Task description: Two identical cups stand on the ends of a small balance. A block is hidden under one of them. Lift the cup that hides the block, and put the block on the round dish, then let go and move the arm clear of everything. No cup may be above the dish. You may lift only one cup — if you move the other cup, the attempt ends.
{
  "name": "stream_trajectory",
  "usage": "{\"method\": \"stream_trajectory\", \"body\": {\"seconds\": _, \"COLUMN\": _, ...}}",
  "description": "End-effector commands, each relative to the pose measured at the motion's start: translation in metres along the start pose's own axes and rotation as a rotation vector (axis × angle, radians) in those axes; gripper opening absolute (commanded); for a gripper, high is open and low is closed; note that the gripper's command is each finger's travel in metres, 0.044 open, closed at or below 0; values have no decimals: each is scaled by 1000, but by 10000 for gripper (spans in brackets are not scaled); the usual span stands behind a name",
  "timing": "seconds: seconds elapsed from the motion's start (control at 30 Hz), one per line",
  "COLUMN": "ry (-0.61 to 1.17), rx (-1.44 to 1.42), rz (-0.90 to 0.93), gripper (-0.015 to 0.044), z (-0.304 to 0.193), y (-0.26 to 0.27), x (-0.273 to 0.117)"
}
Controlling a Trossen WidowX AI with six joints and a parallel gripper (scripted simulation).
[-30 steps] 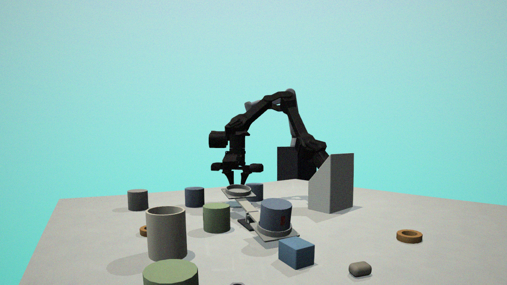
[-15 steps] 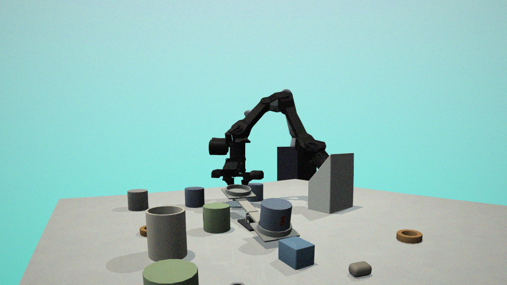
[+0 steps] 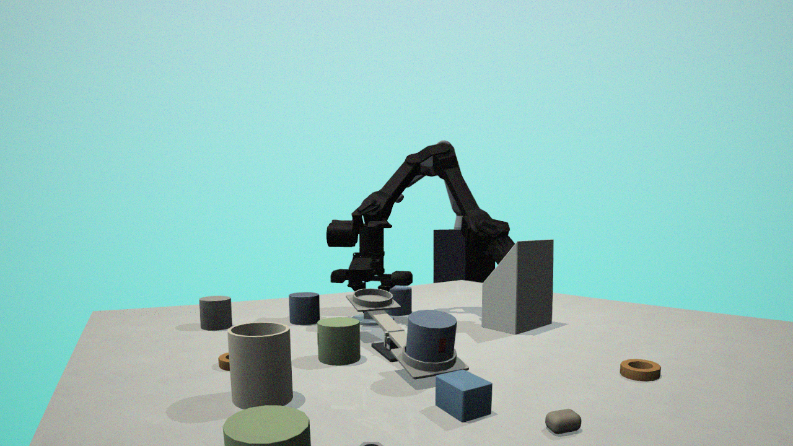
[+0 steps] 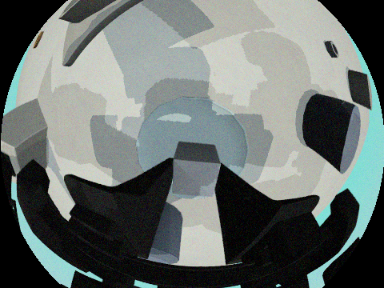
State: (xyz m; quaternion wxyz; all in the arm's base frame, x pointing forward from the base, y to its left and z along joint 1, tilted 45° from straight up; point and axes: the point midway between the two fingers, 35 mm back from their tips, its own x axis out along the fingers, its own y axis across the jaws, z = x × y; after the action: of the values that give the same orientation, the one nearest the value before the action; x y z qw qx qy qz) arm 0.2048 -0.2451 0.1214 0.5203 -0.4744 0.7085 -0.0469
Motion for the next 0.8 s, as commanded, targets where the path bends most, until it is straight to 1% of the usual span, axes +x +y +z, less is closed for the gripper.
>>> {"method": "stream_trajectory", "body": {"seconds": 0.0, "ry": 1, "rx": 3, "rz": -1, "gripper": 236, "z": 0, "y": 0, "x": 0}}
{"method": "stream_trajectory", "body": {"seconds": 0.2, "ry": 1, "rx": 3, "rz": -1, "gripper": 394, "z": 0, "y": 0, "x": 0}}
{"method": "stream_trajectory", "body": {"seconds": 0.27, "ry": -1, "rx": 2, "rz": 2, "gripper": 440, "z": 1, "y": -1, "x": -9}}
{"method": "stream_trajectory", "body": {"seconds": 0.37, "ry": -2, "rx": -3, "rz": 9, "gripper": 440, "z": 2, "y": 1, "x": -48}}
{"method": "stream_trajectory", "body": {"seconds": 0.4, "ry": -2, "rx": -4, "rz": 10, "gripper": 440, "z": 1, "y": 1, "x": -55}}
{"method": "stream_trajectory", "body": {"seconds": 0.53, "ry": -2, "rx": -4, "rz": 9, "gripper": 440, "z": 1, "y": 2, "x": -59}}
{"method": "stream_trajectory", "body": {"seconds": 0.67, "ry": -9, "rx": -10, "rz": 3, "gripper": 440, "z": 1, "y": 2, "x": -92}}
{"method": "stream_trajectory", "body": {"seconds": 0.77, "ry": -9, "rx": -10, "rz": 3, "gripper": 440, "z": 1, "y": 2, "x": -94}}
